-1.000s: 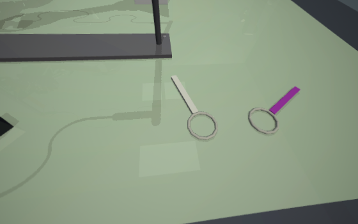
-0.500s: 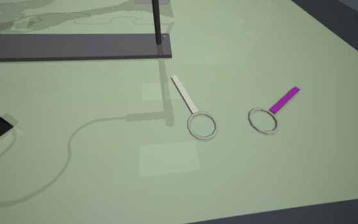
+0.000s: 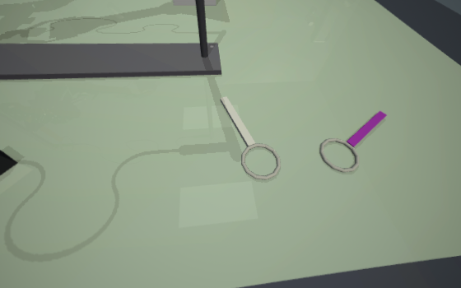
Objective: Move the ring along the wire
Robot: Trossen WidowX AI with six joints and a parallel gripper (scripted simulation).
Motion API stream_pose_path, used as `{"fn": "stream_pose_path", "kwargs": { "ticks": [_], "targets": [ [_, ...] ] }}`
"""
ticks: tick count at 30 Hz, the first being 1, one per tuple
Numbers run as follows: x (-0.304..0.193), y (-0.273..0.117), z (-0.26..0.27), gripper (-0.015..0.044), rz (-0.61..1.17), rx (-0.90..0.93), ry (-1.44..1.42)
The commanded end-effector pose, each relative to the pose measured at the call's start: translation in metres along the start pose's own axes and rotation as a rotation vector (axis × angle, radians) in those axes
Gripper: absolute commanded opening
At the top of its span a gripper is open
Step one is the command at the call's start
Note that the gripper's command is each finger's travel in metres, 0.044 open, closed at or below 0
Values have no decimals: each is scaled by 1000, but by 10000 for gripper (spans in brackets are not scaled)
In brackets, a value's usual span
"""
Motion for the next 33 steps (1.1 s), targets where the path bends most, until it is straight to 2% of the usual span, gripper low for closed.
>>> {"fn": "stream_pose_path", "kwargs": {
  "ticks": [1, 21, 33],
  "targets": [
    [3, 0, -1, -150, 0, -2, -6],
    [3, -1, -1, -150, 4, -2, -6],
    [15, -23, 7, -150, 191, 38, -4]
  ]
}}
Point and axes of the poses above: the point midway between the two fingers, 35 mm back from their tips, its own y axis out along the fingers, its own z axis across the jaws, x = y × z, the point moved 4 cm from there along -y, back along the fingers, and after that the axes turned 12 degrees about -y, right-handed, at the moved point
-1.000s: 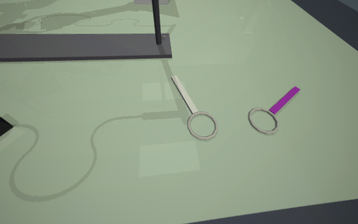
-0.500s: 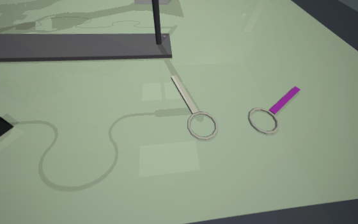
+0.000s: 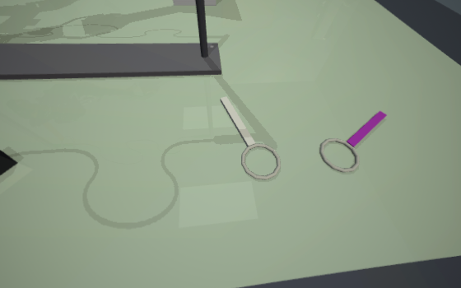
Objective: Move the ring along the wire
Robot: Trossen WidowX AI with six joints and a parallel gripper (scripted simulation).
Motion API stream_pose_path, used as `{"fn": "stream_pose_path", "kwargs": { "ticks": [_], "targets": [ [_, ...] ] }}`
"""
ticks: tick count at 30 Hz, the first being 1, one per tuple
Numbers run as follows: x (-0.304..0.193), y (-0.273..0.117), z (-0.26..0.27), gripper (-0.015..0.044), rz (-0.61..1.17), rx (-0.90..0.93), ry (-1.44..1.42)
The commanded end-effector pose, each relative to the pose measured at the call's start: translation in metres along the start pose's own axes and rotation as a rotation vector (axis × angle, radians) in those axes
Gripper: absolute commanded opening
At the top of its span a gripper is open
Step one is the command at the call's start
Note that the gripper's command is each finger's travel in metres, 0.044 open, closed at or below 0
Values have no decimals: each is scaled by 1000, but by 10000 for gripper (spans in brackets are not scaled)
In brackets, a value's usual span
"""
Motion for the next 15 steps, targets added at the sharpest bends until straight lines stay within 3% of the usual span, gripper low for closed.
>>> {"fn": "stream_pose_path", "kwargs": {
  "ticks": [1, 15],
  "targets": [
    [10, -12, 1, -150, 70, 10, -13],
    [29, -41, 13, -150, 317, 68, 3]
  ]
}}
Point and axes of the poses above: the point midway between the two fingers, 35 mm back from their tips, its own y axis out along the fingers, its own z axis across the jaws, x = y × z, the point moved 4 cm from there along -y, back along the fingers, and after that the axes turned 12 degrees about -y, right-handed, at the moved point
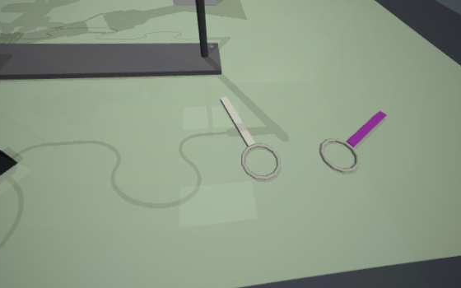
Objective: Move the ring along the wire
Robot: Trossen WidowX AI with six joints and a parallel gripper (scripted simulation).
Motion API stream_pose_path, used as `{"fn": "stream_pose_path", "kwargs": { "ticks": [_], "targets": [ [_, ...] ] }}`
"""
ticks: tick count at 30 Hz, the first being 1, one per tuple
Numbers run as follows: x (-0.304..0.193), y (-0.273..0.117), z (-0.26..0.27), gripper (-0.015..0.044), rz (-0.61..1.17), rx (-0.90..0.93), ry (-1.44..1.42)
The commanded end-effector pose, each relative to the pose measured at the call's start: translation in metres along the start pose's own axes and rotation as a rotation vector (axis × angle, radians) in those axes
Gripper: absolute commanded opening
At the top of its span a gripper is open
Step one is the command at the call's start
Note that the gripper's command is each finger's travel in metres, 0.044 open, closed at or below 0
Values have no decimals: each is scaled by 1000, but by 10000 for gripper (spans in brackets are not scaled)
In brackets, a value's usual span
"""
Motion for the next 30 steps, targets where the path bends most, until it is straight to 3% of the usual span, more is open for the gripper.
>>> {"fn": "stream_pose_path", "kwargs": {
  "ticks": [1, 30],
  "targets": [
    [9, -13, 4, -150, 73, 19, -2],
    [28, -20, 61, -150, 74, 187, 317]
  ]
}}
Point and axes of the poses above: the point midway between the two fingers, 35 mm back from their tips, its own y axis out along the fingers, its own z axis across the jaws, x = y × z, the point moved 4 cm from there along -y, back along the fingers, and after that the axes turned 12 degrees about -y, right-handed, at the moved point
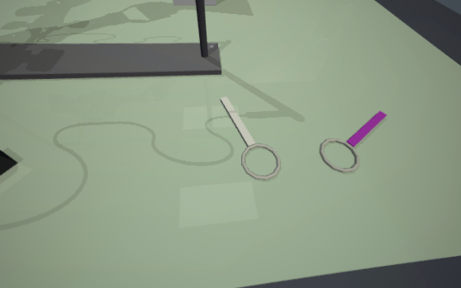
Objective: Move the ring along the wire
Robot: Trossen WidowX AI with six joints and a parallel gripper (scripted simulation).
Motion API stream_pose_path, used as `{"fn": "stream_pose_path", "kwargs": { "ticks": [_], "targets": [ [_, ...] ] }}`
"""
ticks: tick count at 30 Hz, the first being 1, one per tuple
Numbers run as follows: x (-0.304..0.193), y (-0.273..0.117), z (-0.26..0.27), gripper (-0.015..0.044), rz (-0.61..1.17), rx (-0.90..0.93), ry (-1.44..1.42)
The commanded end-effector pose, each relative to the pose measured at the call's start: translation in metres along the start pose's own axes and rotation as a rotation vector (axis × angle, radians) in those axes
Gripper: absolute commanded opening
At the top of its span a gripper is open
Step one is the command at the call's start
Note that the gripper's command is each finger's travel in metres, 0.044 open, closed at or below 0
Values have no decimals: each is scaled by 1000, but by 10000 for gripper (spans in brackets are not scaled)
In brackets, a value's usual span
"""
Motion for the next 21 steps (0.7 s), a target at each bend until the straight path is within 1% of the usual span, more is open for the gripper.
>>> {"fn": "stream_pose_path", "kwargs": {
  "ticks": [1, 21],
  "targets": [
    [7, -2, 14, -150, -21, 48, 78],
    [30, -10, 62, -150, -71, 251, 441]
  ]
}}
Point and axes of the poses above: the point midway between the two fingers, 35 mm back from their tips, its own y axis out along the fingers, its own z axis across the jaws, x = y × z, the point moved 4 cm from there along -y, back along the fingers, and after that the axes turned 12 degrees about -y, right-handed, at the moved point
